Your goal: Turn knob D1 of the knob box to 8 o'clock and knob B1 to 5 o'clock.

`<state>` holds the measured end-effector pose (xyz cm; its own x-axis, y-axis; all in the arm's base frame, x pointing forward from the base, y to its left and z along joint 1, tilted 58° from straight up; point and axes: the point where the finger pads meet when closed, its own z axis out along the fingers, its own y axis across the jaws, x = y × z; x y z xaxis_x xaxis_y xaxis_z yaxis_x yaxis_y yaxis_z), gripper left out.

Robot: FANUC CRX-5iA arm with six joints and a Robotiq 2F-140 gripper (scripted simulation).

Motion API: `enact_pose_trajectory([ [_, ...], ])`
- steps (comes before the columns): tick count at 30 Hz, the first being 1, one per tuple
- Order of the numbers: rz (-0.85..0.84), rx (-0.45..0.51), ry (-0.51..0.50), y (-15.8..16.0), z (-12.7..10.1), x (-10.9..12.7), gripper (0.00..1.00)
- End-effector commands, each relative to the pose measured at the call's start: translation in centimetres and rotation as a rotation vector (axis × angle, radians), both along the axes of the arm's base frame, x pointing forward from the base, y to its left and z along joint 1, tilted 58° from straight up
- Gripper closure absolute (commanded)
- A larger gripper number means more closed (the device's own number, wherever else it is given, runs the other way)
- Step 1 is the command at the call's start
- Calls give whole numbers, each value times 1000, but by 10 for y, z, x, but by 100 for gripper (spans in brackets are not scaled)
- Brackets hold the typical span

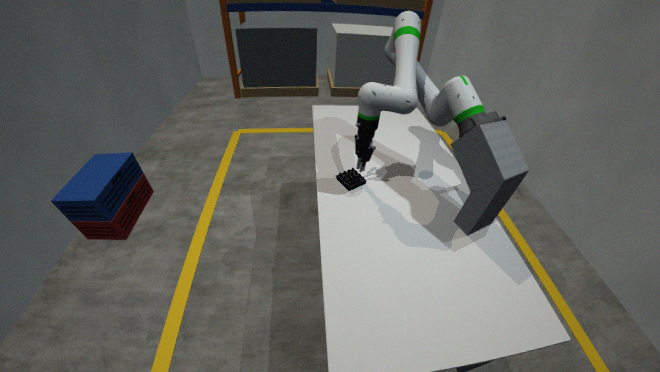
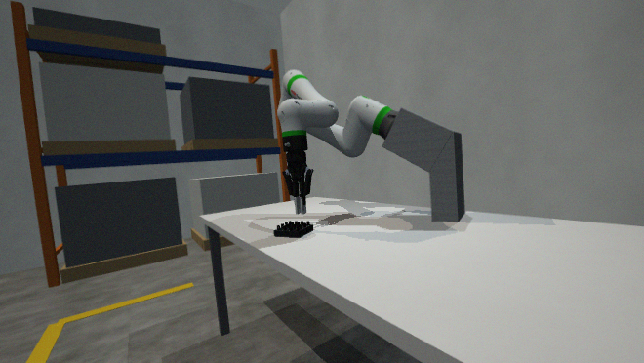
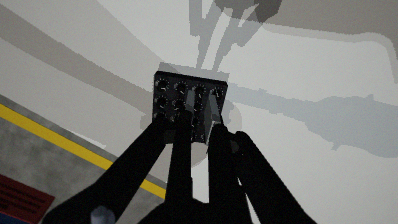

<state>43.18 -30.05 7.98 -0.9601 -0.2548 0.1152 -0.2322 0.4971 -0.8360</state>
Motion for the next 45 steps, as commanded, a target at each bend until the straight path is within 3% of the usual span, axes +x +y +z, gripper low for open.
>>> enact_pose_trajectory([
  [1, 0, 0, 0, 0, 0, 0, 88],
  [11, 6, -1, 8, 0, 0, 0, 88],
  [20, 92, -27, 142, 1, 1, 0, 88],
  [23, 167, -49, 258, 2, 1, 0, 88],
  [35, 350, -102, 540, 4, 2, 0, 88],
  [37, 350, -102, 540, 4, 2, 0, 88],
  [38, 395, -115, 610, 4, 3, 0, 88],
  [45, 498, -145, 770, 5, 3, -1, 88],
])
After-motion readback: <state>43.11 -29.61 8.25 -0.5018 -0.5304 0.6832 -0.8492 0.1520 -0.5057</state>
